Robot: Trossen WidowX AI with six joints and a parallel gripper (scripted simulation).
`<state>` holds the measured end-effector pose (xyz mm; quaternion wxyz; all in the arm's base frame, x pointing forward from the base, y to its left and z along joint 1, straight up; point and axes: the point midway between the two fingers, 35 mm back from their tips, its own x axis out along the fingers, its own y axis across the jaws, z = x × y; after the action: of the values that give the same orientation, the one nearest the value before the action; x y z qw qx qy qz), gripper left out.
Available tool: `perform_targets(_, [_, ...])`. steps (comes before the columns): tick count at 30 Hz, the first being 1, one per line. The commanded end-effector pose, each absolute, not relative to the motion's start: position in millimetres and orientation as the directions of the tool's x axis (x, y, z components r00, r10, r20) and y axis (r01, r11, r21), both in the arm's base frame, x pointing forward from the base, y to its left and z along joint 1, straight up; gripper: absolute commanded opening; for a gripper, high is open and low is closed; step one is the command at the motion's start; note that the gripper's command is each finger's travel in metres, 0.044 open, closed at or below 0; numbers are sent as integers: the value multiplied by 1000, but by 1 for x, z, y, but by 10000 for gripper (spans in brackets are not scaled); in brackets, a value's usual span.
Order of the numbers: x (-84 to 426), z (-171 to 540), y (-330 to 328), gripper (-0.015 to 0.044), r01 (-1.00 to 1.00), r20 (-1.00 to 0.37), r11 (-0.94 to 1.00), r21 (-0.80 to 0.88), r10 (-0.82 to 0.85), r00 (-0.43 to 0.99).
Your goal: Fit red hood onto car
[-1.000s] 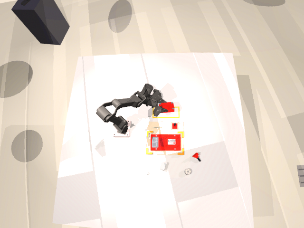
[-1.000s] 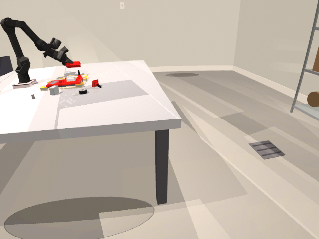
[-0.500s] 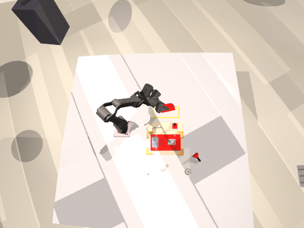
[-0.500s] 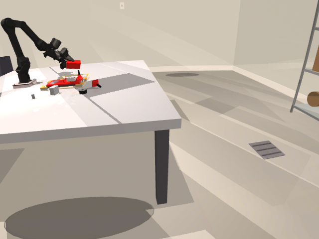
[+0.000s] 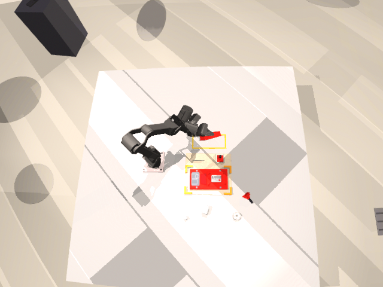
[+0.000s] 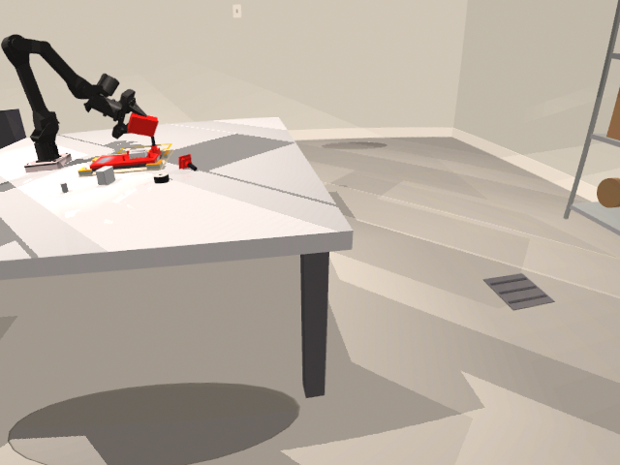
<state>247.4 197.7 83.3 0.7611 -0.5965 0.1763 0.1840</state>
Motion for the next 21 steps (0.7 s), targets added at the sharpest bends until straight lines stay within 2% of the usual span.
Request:
perform_targets(1, [248,84,198,0,-490,-486,116,-864,69,872])
perform_targets(12, [248,83,198,0,-466,-486,-195,-863,69,871])
perform_targets(21, [247,82,198,0,-428,-486,-375,-822,69,871])
